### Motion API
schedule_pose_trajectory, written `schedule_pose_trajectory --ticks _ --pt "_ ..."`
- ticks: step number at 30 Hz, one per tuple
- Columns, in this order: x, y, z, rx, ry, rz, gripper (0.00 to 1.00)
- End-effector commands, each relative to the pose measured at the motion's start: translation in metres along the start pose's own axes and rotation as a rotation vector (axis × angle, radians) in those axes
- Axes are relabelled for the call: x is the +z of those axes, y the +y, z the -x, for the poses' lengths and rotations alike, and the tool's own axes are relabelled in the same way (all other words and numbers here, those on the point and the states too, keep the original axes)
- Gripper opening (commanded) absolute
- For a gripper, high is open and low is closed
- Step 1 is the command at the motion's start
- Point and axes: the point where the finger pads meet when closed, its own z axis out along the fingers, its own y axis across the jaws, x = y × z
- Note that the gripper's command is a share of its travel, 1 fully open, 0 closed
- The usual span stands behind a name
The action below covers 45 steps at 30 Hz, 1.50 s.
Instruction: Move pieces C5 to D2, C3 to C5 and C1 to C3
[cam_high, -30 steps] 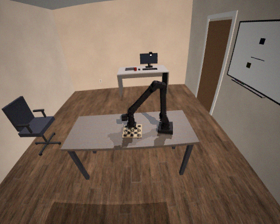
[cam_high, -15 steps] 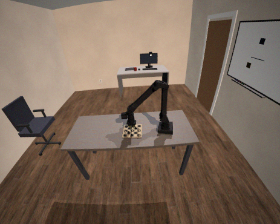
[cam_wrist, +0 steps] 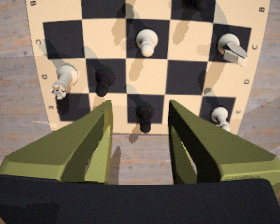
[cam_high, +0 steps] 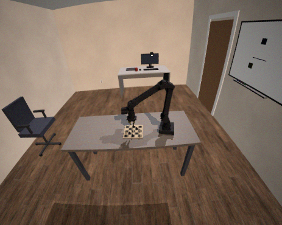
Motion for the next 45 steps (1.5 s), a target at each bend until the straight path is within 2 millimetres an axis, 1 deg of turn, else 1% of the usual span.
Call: schedule_pose_trajectory --ticks 1,4,5,6,27,30,33,36,38,45 --pt "0.000 -0.001 -0.003 -0.005 -0.003 -0.023 0.32" --pt "0.001 -0.002 -0.002 -0.004 -0.003 -0.026 0.32" --pt "-0.009 0.010 -0.003 -0.003 0.000 0.018 0.32" --pt "-0.010 0.011 -0.003 -0.003 0.000 0.021 1.00" --pt "-0.012 0.011 -0.003 -0.003 0.000 0.023 1.00" --pt "-0.030 0.019 -0.003 -0.002 0.002 0.053 1.00" --pt "-0.037 0.019 -0.004 -0.002 0.003 0.053 1.00" --pt "-0.050 0.019 -0.004 0.002 0.003 0.054 1.00" --pt "-0.050 0.019 -0.004 0.002 0.003 0.054 1.00" --pt "-0.089 0.017 -0.003 0.004 0.003 0.056 1.00"
